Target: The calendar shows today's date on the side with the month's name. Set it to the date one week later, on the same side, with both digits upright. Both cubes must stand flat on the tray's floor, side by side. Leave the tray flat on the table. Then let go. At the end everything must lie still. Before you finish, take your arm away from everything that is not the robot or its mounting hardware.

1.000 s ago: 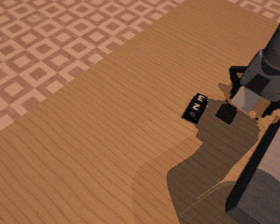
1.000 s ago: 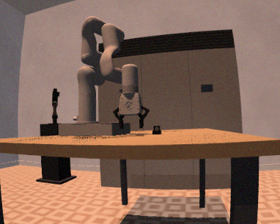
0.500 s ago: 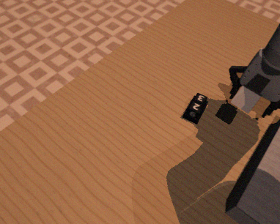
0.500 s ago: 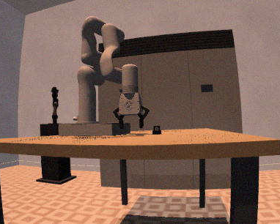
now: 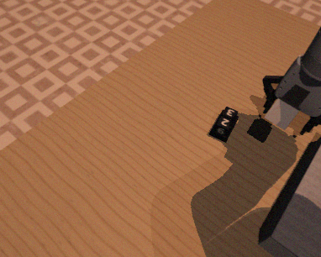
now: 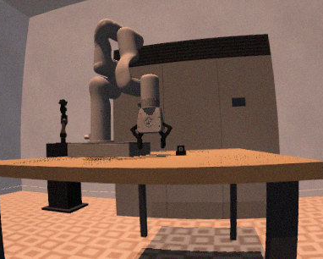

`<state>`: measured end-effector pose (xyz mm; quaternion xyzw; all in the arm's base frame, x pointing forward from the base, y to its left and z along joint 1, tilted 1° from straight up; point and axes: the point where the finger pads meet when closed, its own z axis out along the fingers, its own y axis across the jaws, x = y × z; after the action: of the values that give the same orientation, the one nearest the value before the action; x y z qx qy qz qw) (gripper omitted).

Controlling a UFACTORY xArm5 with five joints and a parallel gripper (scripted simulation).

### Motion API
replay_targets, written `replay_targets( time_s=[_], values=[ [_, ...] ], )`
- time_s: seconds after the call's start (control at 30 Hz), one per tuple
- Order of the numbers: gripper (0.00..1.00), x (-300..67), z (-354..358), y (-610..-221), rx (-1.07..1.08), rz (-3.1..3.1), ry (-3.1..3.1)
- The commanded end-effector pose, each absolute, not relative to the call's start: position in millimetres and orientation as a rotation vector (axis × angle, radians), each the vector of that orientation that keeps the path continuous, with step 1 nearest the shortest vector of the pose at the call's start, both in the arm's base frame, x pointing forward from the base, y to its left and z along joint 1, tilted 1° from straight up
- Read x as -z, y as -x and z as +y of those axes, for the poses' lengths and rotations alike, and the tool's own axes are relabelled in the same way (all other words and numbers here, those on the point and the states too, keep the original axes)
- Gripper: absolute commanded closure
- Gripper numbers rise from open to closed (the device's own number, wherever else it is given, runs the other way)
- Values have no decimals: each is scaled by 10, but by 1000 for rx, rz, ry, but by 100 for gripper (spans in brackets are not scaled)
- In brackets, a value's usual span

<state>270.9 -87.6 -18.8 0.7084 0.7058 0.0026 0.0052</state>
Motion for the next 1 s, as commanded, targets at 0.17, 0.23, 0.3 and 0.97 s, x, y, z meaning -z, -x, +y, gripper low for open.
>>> replay_targets(
  time_s=[0.17, 0.23, 0.3, 0.97],
  values=[
    [0, 169, -879, -2719, -10, 2209, -2217],
    [0, 132, -880, -2719, -10, 2208, -2217],
    [0, 77, -880, -2718, -10, 2208, -2216],
    [0, -68, -647, -2723, -13, 2008, -2402]
  ],
)
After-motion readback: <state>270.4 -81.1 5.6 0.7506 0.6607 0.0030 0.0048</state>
